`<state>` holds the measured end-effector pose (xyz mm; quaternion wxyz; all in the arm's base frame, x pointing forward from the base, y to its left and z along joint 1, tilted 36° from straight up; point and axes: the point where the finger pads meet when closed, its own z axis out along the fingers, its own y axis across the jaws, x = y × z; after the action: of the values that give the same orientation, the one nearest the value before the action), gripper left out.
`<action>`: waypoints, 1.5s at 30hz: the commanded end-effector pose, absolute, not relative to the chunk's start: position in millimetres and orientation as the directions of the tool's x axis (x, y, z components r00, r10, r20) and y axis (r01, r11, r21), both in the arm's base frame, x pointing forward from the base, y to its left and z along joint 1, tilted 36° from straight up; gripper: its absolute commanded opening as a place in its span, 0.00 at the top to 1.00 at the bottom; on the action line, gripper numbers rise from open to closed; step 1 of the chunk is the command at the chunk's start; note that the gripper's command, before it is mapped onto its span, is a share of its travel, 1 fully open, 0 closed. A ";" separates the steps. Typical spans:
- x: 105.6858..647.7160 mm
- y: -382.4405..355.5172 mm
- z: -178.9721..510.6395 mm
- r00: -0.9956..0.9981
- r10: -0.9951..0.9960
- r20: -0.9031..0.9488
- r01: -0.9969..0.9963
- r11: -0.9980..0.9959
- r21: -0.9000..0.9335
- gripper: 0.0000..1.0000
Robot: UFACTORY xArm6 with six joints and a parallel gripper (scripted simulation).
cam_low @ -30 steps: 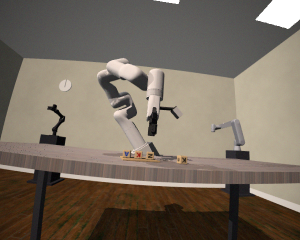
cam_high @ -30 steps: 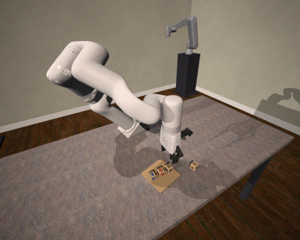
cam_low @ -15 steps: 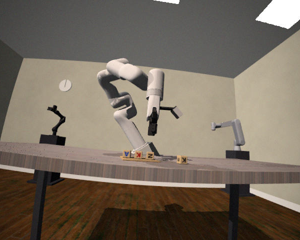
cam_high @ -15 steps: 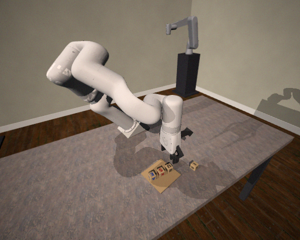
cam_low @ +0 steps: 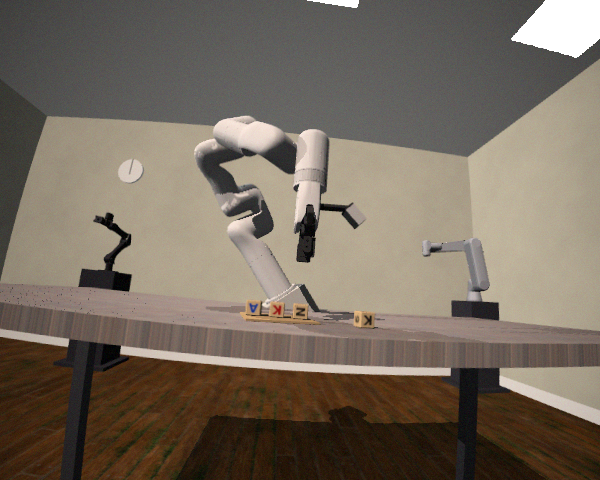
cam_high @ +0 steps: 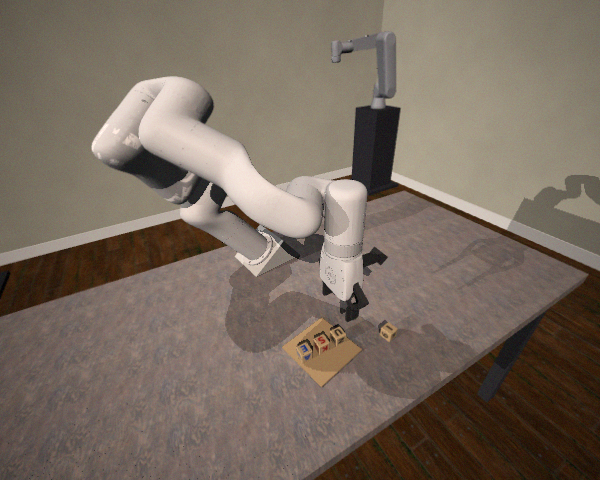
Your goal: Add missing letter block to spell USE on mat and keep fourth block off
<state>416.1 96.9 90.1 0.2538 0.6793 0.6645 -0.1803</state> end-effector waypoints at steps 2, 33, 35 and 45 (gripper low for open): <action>414.7 113.2 112.4 0.053 0.812 -0.581 0.994 0.013 0.109 0.00; 411.3 133.8 141.0 0.053 0.812 -0.581 0.994 0.013 0.109 0.00; 411.3 133.8 141.0 0.053 0.812 -0.581 0.994 0.013 0.109 0.00; 411.3 133.8 141.0 0.053 0.812 -0.581 0.994 0.013 0.109 0.00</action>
<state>410.5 132.7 139.8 0.2541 0.6793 0.6644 -0.1804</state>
